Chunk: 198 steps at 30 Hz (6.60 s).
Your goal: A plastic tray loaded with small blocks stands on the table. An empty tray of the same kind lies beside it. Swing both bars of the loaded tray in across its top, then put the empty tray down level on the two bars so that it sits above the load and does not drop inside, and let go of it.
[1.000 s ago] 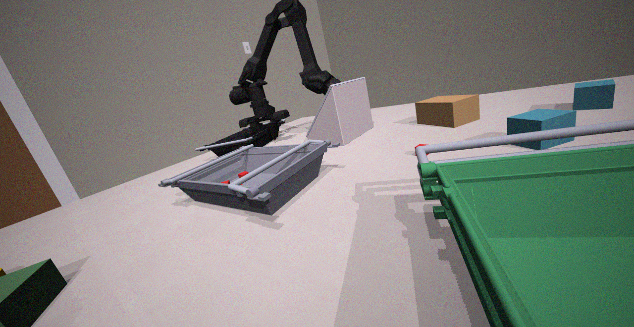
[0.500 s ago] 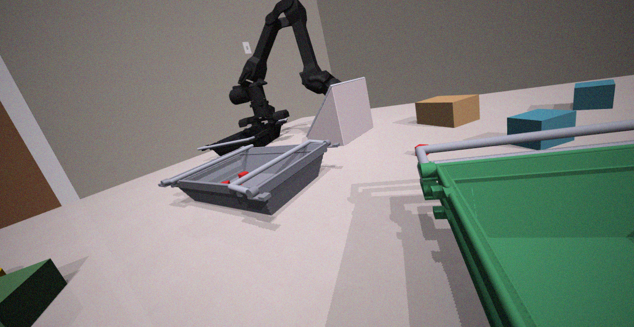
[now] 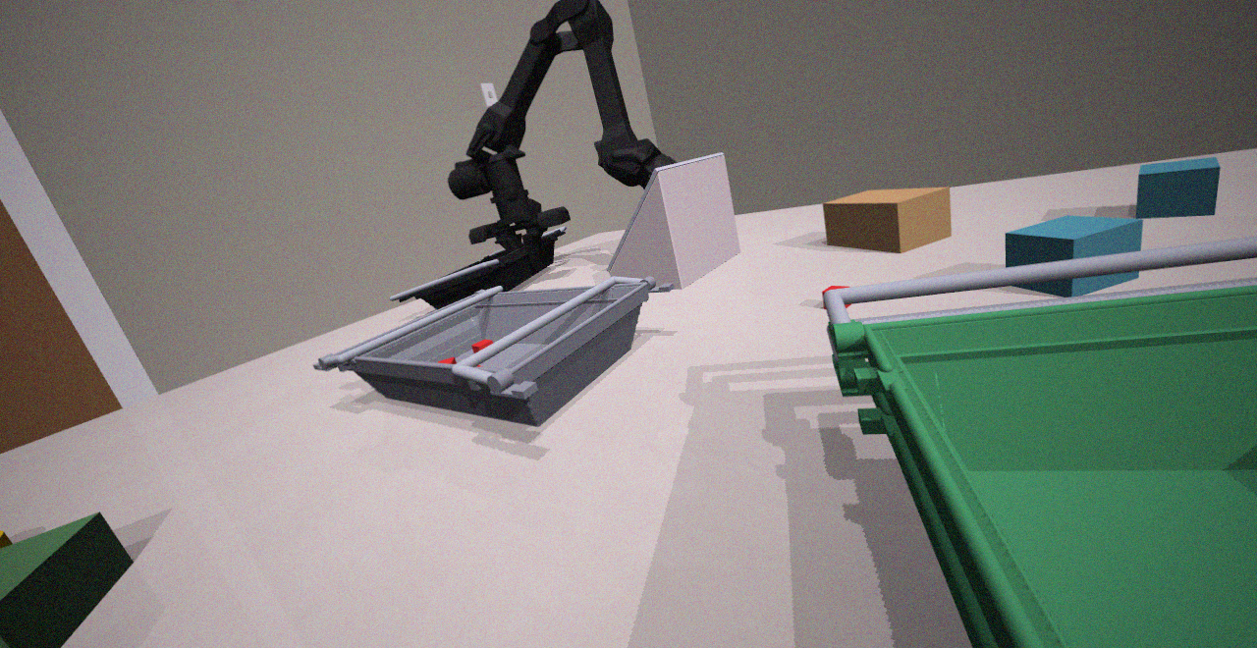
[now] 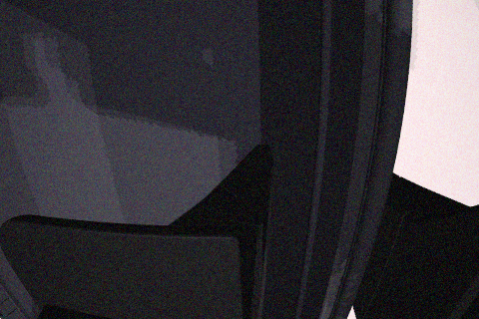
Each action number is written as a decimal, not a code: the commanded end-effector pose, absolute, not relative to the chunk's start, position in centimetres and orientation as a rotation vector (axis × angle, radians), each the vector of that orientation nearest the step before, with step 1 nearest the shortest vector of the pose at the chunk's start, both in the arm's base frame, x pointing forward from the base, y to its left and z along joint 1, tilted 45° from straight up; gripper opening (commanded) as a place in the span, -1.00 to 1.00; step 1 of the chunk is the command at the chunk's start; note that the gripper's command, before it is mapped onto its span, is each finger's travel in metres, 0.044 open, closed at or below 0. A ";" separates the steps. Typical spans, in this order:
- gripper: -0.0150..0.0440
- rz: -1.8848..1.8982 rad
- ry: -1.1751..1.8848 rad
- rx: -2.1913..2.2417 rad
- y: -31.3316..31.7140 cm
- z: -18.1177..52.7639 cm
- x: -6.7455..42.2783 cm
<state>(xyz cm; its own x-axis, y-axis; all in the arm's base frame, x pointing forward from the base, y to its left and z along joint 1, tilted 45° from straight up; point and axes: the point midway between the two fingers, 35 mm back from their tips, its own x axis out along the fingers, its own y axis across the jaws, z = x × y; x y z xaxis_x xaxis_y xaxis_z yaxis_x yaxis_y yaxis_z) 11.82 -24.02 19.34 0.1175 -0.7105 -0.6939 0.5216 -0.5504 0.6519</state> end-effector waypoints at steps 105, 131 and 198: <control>-0.49 -1.569 0.138 1.266 -11.2 27.6 19.3; -0.49 -1.492 0.410 1.026 -4.9 22.6 27.0; -0.49 -1.280 0.710 0.474 11.9 8.8 31.0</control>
<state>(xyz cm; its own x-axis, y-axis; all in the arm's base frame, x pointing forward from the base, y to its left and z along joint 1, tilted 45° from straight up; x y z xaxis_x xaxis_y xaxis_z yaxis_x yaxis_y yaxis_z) 30.81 11.16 8.58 0.0972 -0.7010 -0.7065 0.9711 0.2223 -0.0870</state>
